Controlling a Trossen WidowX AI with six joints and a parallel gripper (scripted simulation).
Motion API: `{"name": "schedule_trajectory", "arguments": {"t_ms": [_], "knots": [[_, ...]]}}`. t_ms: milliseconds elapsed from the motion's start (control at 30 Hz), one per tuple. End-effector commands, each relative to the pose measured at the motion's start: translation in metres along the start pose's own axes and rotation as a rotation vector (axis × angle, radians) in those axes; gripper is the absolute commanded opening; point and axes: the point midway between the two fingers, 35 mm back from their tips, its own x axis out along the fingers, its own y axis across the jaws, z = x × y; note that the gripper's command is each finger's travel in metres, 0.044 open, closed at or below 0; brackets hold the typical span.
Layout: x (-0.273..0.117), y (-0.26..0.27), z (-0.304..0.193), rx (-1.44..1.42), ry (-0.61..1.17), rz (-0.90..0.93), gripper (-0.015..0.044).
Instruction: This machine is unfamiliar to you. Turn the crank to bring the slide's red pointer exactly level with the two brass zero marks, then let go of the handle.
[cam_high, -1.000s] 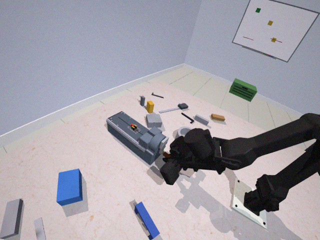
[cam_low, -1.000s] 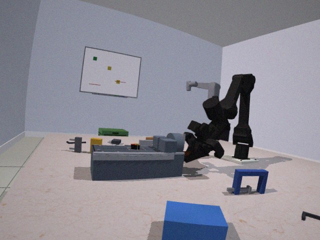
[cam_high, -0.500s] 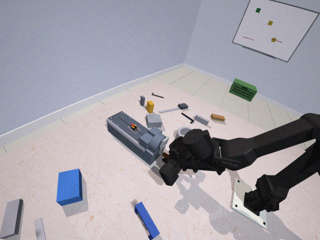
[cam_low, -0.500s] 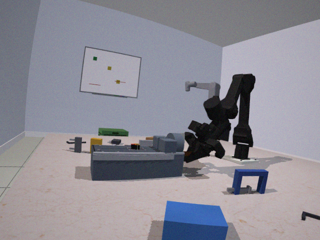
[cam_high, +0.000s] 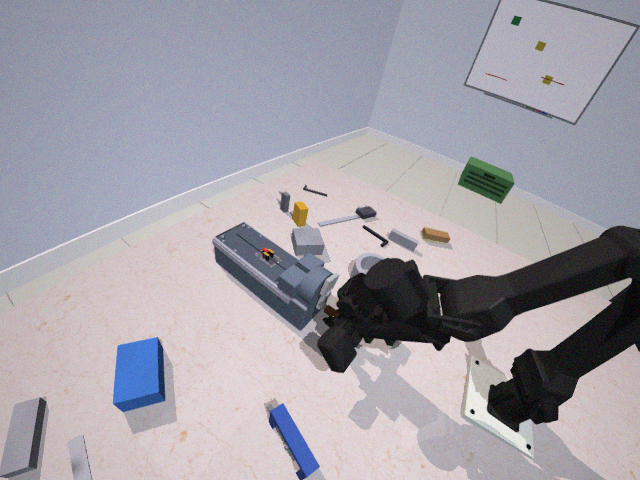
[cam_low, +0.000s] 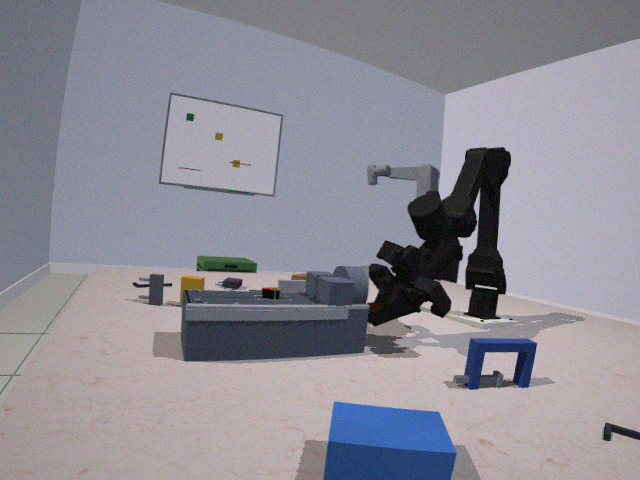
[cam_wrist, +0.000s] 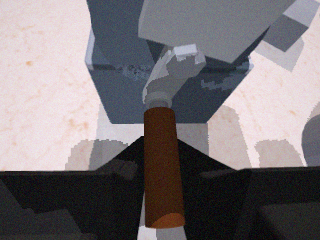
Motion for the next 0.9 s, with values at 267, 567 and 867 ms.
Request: {"name": "schedule_trajectory", "arguments": {"t_ms": [267, 567, 867], "knots": [[-0.003, 0.0101, 0.0025, -0.007, -0.004, 0.026, 0.0], [-0.0041, 0.0117, 0.0035, -0.006, -0.004, 0.026, 0.0], [-0.0054, 0.0134, 0.0047, -0.006, -0.004, 0.026, 0.0]]}}
